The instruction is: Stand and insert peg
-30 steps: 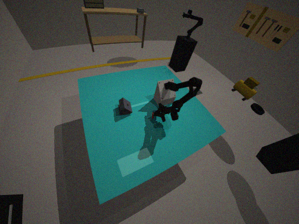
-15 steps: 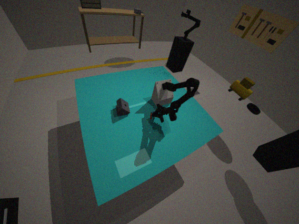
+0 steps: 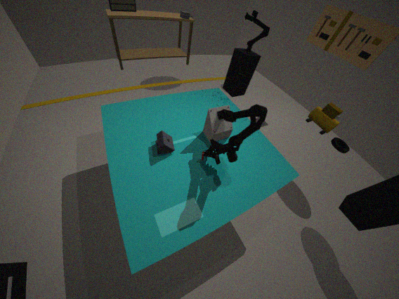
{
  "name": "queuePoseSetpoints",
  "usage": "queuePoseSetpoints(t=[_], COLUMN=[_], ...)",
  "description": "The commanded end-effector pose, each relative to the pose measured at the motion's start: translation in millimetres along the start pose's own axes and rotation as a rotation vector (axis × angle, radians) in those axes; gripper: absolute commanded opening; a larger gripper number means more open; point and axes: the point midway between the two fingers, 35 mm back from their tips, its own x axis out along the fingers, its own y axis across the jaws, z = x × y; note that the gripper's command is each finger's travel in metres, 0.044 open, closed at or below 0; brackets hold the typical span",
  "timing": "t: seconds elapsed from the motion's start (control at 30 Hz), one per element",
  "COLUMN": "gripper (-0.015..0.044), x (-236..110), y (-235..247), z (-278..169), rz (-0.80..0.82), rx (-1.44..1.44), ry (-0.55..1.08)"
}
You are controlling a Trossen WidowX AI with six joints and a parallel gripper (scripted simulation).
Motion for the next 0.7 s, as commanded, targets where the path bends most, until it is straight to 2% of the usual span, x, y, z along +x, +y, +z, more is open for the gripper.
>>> queuePoseSetpoints(t=[0.0, 0.67], gripper=[0.0049, 0.0049], x=[0.2, -1.4], y=[0.4, 8.6], z=[-2.5, -4.9], rz=[0.000, 0.018], rx=[0.000, 0.000], ry=[0.001, -0.020])
